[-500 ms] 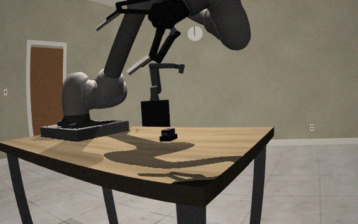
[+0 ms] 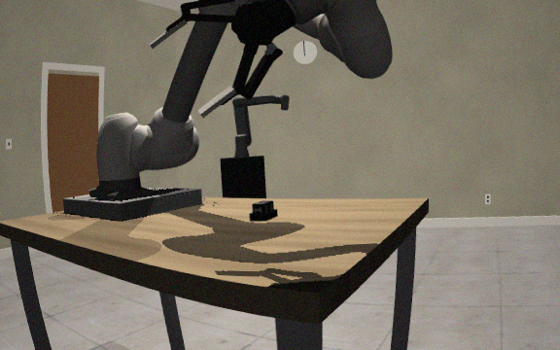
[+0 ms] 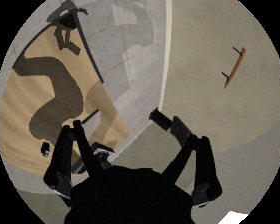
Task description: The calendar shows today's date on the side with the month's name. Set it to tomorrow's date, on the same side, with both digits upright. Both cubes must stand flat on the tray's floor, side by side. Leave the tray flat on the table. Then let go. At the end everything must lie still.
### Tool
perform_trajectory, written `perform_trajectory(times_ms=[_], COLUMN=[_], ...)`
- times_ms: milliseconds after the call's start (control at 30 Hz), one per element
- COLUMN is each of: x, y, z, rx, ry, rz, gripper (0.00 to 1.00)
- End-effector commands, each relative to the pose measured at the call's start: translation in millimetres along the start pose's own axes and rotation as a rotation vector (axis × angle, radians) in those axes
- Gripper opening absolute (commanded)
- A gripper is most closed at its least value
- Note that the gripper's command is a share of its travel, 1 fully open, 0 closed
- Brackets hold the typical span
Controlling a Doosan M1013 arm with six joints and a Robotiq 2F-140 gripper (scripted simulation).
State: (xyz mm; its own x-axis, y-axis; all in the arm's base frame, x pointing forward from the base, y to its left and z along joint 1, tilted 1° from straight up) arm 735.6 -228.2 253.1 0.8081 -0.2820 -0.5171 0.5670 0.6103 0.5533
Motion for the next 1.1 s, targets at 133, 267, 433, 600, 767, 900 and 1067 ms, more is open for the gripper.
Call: perform_trajectory(times_ms=[133,267,433,600,767,900,1067], x=[-3,-21,-39,-57,-98,-127,-168], y=[2,9,15,20,29,33,36], z=[-13,-71,-119,-160,-239,-284,-341], rx=[0.020,0.101,0.166,0.221,0.327,0.390,0.473], ry=[0.032,0.158,0.248,0.317,0.432,0.487,0.545], rz=[0.031,0.160,0.260,0.344,0.505,0.599,0.727], gripper=[1.00,1.00,1.00,1.00,1.00,1.00,1.00])
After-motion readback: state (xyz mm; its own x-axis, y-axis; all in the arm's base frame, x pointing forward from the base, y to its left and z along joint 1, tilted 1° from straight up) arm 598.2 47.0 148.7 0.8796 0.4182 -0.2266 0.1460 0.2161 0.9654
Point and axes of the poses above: the point where the finger pads meet when closed, its own y axis back along the fingers, its own z axis across the jaws, x = y × z, the point moved 1 cm from there along y, back along the fingers, and after that the axes turned 13 degrees about y, right-handed, at the moved point
